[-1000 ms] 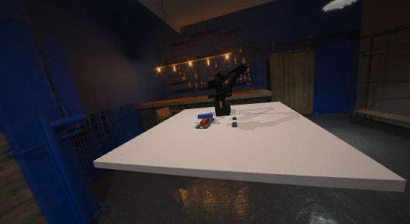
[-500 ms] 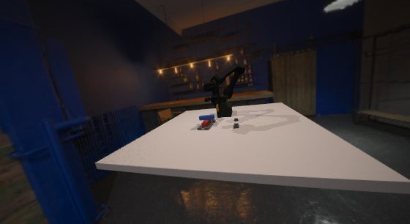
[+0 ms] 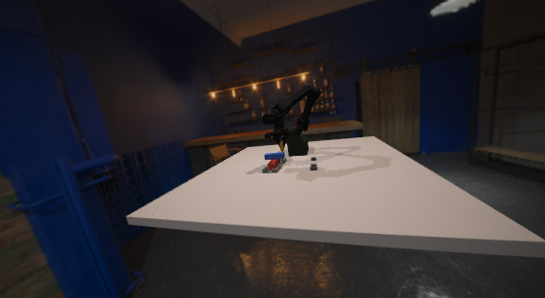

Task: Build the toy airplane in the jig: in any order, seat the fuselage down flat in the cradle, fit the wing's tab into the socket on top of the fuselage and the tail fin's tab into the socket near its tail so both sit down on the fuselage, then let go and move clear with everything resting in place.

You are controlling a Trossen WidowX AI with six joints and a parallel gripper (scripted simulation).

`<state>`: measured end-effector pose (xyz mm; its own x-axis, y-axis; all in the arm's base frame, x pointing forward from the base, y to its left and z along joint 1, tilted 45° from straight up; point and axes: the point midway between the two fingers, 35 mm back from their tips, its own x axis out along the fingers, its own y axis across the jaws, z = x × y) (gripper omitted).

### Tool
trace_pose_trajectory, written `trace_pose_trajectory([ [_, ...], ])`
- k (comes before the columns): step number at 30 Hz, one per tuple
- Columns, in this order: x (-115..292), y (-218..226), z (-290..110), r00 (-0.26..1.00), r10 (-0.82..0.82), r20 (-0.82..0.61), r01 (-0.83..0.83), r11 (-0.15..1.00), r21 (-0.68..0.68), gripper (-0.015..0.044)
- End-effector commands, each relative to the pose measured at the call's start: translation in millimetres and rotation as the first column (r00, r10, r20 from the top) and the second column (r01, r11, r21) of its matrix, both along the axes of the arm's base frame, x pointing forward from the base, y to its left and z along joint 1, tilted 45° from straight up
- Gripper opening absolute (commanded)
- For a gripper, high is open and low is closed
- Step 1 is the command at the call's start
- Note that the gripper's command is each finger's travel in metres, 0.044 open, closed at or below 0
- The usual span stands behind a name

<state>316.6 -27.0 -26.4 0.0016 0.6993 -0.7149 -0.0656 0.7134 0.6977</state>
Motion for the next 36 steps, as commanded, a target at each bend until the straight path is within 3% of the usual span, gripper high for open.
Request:
trace_pose_trajectory([
  [1,3.9,-5.8,-9.9,1.000,0.002,0.002,-0.002,1.000,-0.005,0.0000],
  [25,13.3,-34.2,-74.3,1.000,-0.015,-0.013,0.015,1.000,0.001,0.0000],
  [28,13.6,-34.4,-73.9,1.000,-0.015,-0.013,0.015,1.000,0.001,0.0065],
  [36,13.1,-34.2,-74.4,1.000,-0.015,-0.013,0.015,1.000,0.001,0.0065],
])
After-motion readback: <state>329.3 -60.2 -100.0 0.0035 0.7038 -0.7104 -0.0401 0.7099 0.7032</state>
